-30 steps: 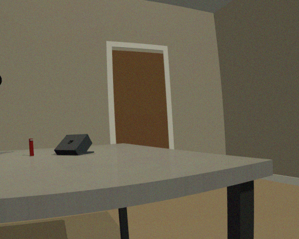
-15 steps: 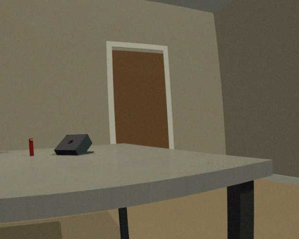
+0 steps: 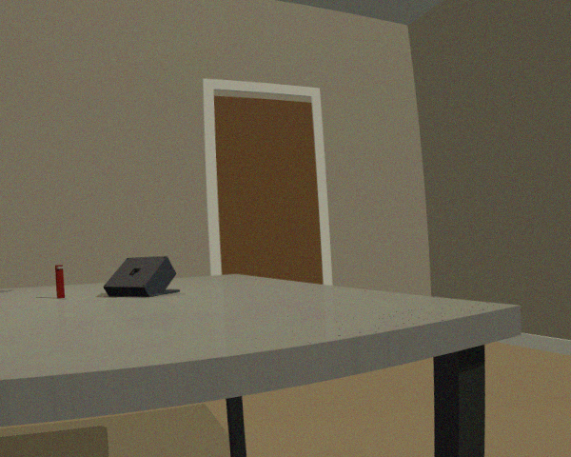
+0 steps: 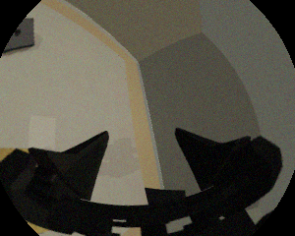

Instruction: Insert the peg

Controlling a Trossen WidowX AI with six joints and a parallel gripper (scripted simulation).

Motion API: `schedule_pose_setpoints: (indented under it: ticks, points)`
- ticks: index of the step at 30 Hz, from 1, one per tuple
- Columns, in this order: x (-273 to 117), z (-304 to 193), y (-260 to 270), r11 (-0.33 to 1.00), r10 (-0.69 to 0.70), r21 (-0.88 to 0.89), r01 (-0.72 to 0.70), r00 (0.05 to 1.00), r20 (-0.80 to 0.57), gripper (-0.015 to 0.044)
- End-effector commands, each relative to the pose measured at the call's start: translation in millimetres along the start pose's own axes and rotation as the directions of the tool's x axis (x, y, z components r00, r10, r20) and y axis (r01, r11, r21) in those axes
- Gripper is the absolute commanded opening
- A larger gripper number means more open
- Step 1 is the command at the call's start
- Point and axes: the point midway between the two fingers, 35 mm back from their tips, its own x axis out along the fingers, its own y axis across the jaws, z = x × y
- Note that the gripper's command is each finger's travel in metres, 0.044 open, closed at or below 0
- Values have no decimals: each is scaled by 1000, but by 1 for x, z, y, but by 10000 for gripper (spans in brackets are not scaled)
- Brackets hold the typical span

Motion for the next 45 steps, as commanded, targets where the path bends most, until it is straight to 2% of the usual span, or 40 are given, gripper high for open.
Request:
schedule_pose_setpoints:
  ticks: [1, 23, 45]
  points:
    - [7, 5, 3, 997, 31, 76, -32, 999, 14, 440]
    - [42, 55, 34, 835, 224, 486, -256, 967, 124, 440]
    - [63, 107, 77, 513, 420, 757, -405, 887, 190, 440]
